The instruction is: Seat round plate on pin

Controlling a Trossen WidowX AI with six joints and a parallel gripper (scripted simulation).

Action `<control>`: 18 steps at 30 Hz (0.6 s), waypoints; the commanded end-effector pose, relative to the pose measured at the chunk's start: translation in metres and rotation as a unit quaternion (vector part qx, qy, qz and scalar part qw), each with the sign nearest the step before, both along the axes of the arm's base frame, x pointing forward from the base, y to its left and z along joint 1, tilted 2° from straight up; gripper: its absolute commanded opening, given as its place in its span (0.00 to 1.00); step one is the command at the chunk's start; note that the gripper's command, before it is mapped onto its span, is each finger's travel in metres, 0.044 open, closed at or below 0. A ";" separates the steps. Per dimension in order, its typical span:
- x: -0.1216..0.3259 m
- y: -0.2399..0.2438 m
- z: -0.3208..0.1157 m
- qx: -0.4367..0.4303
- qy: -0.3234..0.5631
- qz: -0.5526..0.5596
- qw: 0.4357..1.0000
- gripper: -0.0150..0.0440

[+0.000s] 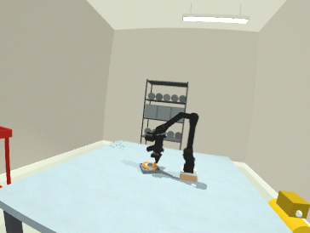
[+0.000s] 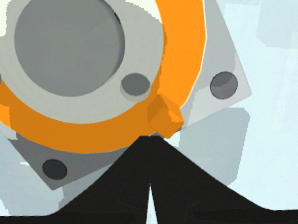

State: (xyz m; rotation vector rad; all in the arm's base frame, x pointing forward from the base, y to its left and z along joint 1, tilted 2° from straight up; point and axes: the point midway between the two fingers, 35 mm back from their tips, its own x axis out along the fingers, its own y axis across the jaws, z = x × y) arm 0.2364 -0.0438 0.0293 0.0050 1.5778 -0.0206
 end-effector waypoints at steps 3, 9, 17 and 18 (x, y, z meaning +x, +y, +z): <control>0.007 -0.007 -0.001 -0.002 0.000 0.002 1.000 0.25; 0.014 -0.013 0.001 -0.003 0.000 0.002 1.000 0.25; 0.025 -0.018 0.002 -0.003 0.000 0.002 1.000 0.25; 0.026 -0.019 0.002 -0.003 0.000 0.002 1.000 0.25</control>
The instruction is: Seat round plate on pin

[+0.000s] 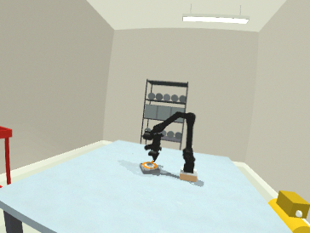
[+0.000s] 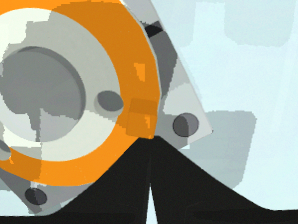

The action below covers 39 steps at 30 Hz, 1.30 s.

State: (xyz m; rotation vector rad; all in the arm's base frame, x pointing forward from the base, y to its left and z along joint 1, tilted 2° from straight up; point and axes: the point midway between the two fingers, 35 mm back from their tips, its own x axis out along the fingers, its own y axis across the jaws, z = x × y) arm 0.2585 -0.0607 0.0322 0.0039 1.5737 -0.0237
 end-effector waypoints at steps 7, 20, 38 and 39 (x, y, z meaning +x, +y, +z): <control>0.013 -0.004 0.000 -0.002 0.001 0.003 1.000 0.25; 0.024 -0.004 0.000 -0.002 0.001 0.003 1.000 0.25; 0.025 -0.001 0.046 -0.001 0.001 0.003 1.000 0.25; 0.024 -0.001 0.046 -0.001 0.001 0.003 1.000 0.25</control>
